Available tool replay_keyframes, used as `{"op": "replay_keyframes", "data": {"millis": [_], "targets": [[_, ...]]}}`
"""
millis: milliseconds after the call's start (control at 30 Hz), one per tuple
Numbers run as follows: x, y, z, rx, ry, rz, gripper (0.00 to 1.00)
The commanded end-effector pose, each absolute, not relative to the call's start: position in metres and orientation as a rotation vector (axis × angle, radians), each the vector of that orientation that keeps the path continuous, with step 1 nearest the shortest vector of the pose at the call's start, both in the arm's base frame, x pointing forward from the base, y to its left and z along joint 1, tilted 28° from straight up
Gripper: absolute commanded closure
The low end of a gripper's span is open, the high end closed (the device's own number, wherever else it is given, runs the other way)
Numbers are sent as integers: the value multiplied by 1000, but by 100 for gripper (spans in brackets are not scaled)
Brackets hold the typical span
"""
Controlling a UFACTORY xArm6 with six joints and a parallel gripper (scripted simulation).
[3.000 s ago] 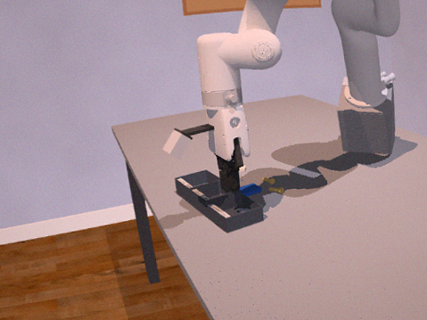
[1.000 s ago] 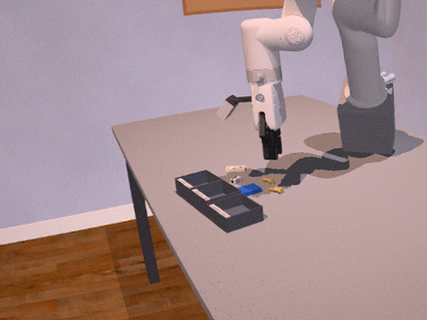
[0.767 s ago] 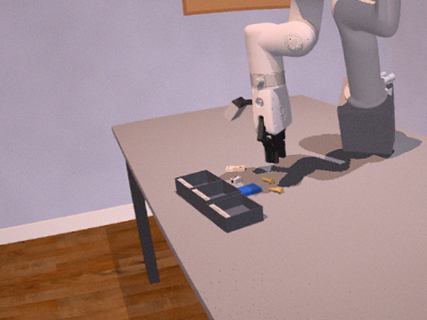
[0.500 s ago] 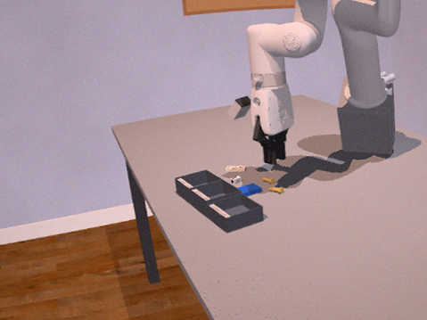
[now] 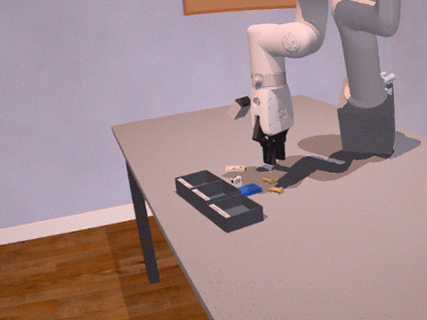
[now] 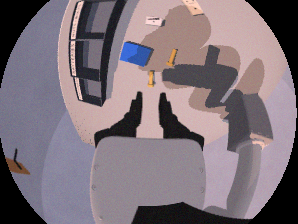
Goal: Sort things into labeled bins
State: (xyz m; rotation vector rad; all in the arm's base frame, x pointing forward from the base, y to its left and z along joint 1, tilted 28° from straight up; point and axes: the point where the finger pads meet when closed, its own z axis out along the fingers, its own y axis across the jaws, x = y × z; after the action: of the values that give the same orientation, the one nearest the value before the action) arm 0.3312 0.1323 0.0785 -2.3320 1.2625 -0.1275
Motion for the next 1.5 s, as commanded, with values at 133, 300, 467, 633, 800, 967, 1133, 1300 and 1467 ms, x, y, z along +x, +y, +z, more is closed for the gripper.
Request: {"op": "replay_keyframes", "data": {"millis": [133,300,467,633,800,967,1133,1300,1467], "targets": [[332,132,79,-2331,1262,-130,71],[332,132,79,-2331,1262,-130,71],[332,132,79,-2331,1262,-130,71],[338,140,62,-2331,1262,-130,71],[342,144,51,-2331,1262,-129,71],[349,151,34,-2331,1262,-129,71],[352,155,26,-2331,1262,-129,71],[352,155,26,-2331,1262,-129,71],[353,157,21,-2331,1262,-129,71]]}}
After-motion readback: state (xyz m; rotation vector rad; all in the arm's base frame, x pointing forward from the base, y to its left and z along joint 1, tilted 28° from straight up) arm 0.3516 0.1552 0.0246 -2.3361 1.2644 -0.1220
